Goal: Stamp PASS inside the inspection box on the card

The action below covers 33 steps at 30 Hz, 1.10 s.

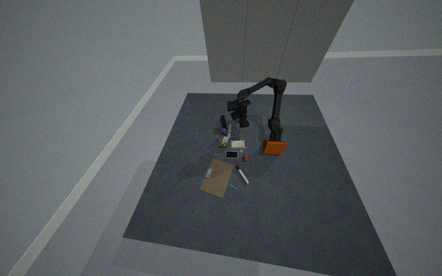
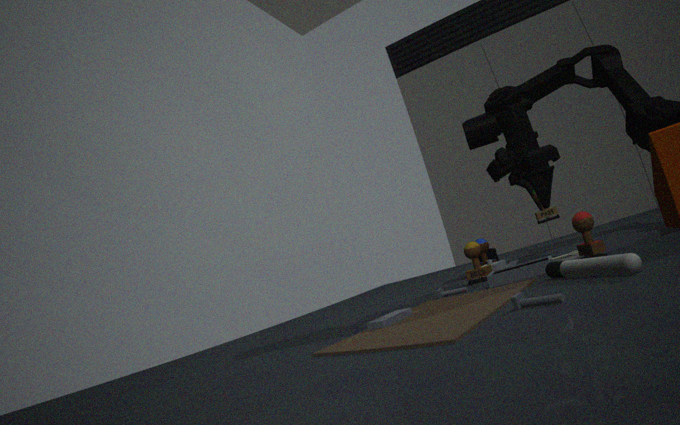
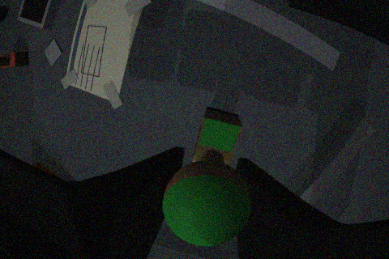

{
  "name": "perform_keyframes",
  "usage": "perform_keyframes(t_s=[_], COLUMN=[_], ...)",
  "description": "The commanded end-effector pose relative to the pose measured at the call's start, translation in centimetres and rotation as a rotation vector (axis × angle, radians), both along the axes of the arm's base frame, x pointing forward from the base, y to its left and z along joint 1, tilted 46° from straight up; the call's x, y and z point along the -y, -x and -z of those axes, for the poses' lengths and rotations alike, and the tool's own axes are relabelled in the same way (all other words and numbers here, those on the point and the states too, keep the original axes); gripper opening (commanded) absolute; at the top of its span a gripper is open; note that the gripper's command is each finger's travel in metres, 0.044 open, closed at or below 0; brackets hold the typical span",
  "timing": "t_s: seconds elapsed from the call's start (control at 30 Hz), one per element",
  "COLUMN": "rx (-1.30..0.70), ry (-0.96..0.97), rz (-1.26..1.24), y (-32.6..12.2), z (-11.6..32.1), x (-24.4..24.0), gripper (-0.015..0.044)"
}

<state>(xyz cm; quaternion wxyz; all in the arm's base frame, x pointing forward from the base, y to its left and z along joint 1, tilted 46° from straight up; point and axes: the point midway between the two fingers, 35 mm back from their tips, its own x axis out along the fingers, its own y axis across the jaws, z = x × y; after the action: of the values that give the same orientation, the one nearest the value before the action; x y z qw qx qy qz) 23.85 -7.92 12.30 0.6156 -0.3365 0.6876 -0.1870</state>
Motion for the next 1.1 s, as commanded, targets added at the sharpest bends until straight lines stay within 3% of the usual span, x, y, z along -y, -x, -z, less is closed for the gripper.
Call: perform_keyframes(t_s=[0.0,1.07], rx=[-0.003,-0.003], ry=[0.003,0.008], rz=[-0.005,-0.005], y=[0.0,0.2], z=[0.3,3.9], x=[0.4,4.2], gripper=[0.0,0.0])
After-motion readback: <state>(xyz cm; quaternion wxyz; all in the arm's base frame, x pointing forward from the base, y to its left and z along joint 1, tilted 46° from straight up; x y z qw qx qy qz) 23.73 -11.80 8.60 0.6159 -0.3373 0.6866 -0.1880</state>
